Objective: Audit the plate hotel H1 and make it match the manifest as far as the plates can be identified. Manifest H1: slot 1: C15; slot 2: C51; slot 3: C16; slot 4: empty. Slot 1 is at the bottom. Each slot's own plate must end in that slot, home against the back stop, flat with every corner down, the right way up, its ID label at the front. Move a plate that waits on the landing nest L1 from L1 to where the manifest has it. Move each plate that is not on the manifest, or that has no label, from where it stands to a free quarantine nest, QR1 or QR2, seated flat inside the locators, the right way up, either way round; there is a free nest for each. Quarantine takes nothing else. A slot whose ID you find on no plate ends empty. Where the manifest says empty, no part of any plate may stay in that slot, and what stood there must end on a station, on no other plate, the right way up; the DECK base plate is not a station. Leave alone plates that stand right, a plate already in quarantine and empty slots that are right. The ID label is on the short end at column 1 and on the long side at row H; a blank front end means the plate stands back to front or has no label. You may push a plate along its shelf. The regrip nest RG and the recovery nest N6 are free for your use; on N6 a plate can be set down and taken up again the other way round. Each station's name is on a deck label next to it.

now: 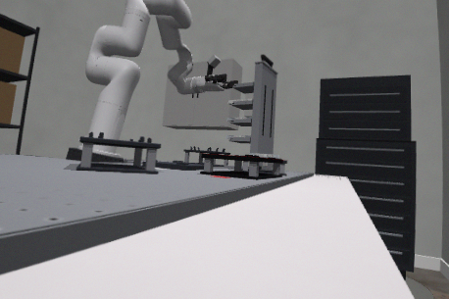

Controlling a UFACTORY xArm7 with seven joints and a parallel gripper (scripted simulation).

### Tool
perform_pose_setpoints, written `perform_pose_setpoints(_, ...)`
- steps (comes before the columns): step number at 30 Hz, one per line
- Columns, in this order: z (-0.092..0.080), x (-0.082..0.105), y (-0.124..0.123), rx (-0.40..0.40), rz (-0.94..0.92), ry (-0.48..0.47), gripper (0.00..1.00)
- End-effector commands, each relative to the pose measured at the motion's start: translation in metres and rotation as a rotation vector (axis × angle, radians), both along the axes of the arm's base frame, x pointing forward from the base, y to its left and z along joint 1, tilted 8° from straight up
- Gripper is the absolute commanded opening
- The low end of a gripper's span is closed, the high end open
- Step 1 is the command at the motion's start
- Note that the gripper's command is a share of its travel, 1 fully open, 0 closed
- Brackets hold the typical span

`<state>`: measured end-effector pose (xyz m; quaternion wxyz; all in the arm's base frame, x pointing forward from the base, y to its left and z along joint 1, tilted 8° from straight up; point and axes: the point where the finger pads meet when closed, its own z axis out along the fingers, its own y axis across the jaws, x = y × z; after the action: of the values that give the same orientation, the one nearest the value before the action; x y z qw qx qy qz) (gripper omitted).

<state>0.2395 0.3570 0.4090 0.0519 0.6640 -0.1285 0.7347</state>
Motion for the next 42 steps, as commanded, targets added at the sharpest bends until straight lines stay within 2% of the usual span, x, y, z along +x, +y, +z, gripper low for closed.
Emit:
perform_pose_setpoints(1,0.001,0.000,0.000,0.004,0.000,0.000,1.00)
perform_pose_setpoints(28,0.001,0.000,0.000,0.004,0.000,0.000,1.00)
perform_pose_setpoints(42,-0.001,-0.029,0.008,0.004,0.000,0.000,1.00)
